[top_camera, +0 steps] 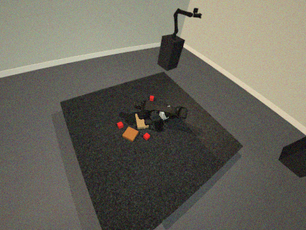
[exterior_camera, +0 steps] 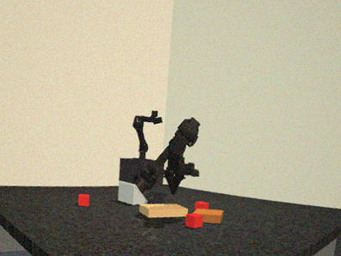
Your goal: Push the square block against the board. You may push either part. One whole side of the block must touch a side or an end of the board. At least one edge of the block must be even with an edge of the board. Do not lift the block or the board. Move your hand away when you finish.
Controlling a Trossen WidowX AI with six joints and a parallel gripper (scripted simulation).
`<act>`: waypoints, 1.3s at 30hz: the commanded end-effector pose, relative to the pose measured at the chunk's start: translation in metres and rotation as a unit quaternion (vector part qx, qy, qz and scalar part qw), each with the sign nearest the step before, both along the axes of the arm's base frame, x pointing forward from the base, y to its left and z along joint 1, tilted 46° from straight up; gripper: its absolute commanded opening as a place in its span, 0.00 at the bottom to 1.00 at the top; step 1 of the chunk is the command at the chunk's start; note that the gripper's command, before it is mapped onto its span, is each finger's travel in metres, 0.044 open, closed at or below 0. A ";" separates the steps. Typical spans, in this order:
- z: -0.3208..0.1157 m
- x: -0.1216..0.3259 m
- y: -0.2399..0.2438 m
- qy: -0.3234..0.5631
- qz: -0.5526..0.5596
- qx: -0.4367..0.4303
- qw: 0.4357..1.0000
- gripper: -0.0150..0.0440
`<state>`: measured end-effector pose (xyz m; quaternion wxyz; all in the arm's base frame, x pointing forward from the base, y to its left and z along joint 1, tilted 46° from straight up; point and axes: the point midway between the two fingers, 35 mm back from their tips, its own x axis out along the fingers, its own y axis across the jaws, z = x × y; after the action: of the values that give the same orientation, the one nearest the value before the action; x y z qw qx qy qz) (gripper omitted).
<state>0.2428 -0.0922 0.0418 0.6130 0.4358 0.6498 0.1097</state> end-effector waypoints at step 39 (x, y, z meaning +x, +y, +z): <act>-0.034 -0.010 0.061 0.005 0.004 0.003 1.000 0.25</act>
<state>0.2270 -0.0297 0.0089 0.6077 0.4343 0.6556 0.1108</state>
